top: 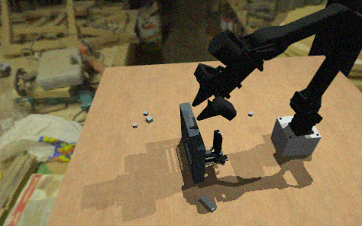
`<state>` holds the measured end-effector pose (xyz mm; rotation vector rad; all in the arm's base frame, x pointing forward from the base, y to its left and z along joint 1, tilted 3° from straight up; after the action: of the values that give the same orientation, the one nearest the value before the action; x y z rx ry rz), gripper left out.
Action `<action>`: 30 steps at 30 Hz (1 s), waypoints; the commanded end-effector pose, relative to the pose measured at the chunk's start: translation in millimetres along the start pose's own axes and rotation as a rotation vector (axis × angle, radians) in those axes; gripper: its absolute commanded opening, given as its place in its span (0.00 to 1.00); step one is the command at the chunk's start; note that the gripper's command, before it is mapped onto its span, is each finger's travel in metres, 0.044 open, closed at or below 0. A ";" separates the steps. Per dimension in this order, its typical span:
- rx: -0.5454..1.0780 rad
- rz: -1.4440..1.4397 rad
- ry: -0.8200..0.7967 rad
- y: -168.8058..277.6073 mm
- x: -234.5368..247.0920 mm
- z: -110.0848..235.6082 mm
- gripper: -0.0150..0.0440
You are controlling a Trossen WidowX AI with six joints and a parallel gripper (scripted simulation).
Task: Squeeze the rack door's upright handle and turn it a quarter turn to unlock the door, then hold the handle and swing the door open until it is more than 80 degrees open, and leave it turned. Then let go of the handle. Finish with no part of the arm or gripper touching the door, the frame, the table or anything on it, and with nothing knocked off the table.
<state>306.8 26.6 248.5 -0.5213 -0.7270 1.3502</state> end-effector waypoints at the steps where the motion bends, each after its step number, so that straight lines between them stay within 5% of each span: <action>1: 0.107 -0.004 0.027 4.3 1.6 -7.3 0.75; 20: 0.711 0.032 0.169 33.2 12.5 -24.9 0.75; 30: 0.732 0.034 0.175 38.3 11.8 -31.0 0.75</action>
<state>303.1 47.1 207.0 -0.0578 -0.0611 1.4718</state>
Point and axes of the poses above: the point midway between the two fingers, 35 mm back from their tips, its own z axis back along the fingers, its own x axis across the jaws, y = z × x, the point moved 6 cm from there along z, back along the fingers, and after that the axes turned 11 degrees about -z, right-handed, at the moved point
